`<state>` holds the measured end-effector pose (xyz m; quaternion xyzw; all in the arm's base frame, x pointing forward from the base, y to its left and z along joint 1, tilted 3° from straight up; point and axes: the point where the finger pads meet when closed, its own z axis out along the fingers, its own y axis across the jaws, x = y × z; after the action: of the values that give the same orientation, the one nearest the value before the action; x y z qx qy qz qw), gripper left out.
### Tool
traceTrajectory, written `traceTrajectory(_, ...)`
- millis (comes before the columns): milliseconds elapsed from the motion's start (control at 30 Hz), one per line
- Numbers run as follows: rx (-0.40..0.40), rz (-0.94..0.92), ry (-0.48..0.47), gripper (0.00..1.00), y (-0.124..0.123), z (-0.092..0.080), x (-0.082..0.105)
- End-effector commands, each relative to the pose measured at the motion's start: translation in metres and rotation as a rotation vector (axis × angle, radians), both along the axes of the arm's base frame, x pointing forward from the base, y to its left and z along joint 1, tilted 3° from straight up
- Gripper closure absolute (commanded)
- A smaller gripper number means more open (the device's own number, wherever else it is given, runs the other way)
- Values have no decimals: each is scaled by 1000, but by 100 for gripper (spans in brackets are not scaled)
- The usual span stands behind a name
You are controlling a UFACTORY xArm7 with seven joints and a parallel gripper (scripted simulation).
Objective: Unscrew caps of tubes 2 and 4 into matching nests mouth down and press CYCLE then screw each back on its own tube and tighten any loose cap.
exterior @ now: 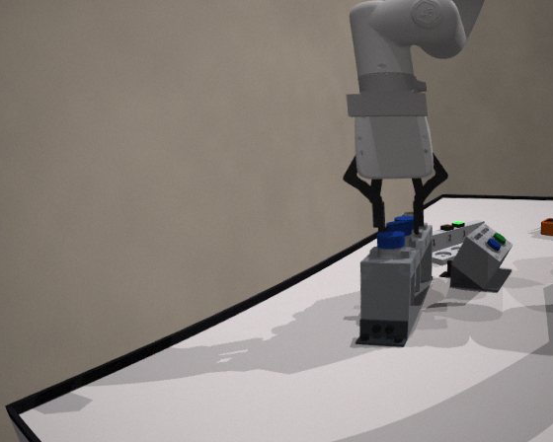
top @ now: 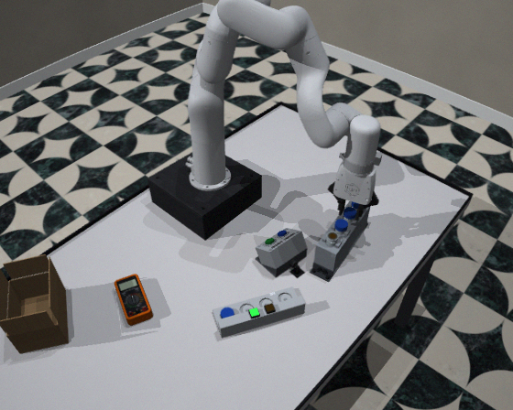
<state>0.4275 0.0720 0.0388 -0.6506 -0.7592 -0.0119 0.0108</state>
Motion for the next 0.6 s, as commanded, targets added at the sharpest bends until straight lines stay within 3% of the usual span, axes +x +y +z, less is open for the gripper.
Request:
traceTrajectory(0,13,172,-9,54,0,2,2)
traceTrajectory(267,13,492,-22,54,0,2,2)
traceTrajectory(567,13,630,-27,54,0,2,2)
